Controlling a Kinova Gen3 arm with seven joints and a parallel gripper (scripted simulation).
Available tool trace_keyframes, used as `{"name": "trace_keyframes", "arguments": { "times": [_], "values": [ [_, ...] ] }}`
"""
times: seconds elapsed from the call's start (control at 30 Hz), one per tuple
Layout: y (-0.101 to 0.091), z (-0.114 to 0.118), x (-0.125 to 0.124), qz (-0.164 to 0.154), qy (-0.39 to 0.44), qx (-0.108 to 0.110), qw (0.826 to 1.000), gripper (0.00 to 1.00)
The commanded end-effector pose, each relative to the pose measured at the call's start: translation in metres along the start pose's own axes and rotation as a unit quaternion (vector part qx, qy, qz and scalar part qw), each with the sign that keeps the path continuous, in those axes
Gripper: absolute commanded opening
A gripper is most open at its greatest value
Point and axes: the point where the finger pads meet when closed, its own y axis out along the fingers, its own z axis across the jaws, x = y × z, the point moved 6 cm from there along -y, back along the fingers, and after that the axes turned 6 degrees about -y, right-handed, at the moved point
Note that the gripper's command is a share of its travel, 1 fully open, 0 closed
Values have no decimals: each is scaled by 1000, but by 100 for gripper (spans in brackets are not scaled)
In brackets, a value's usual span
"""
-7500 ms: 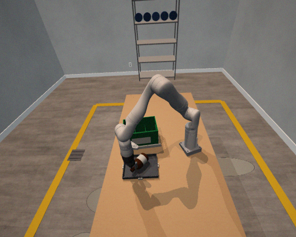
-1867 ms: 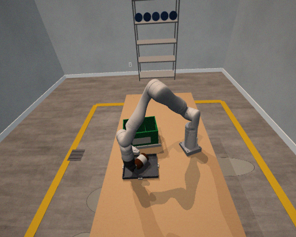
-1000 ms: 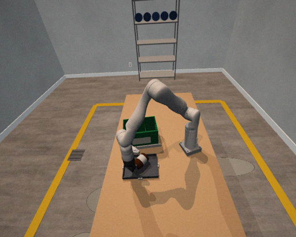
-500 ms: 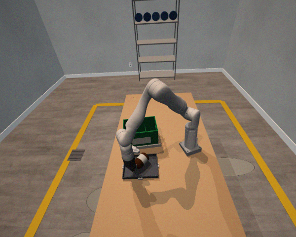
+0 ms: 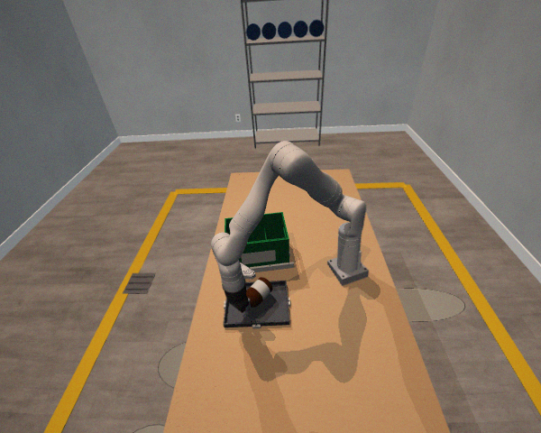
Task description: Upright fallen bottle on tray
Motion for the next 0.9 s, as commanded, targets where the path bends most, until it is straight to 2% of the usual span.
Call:
{"name": "trace_keyframes", "arguments": {
  "times": [0.0,0.87],
  "values": [
    [-8,-1,2,-2,-1,-3,1000,0],
    [-44,-1,1,-2,-1,-3,1000,0]
  ]
}}
